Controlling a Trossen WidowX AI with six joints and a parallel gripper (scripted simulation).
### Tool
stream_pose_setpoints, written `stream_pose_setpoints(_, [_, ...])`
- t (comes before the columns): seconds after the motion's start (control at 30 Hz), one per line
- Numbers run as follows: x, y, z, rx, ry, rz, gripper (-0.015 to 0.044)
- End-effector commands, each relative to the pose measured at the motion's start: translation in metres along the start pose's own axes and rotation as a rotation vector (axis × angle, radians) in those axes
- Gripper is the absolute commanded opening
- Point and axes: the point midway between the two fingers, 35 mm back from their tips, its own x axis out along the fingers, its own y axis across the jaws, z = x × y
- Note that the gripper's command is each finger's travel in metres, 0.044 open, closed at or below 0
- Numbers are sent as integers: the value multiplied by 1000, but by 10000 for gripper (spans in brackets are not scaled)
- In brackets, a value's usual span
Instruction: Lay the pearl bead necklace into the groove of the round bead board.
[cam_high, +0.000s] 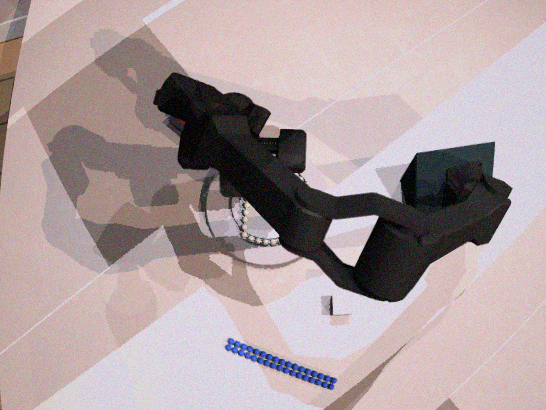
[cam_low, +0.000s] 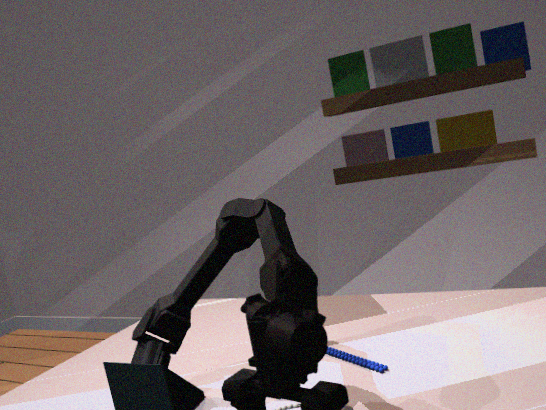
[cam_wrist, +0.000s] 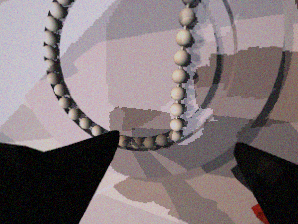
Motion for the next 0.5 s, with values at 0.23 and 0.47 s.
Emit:
stream_pose_setpoints(0.23, [-1,0,0,-6,-1,-1,440])
stream_pose_setpoints(0.47, [-17,0,6,-41,0,-1,335])
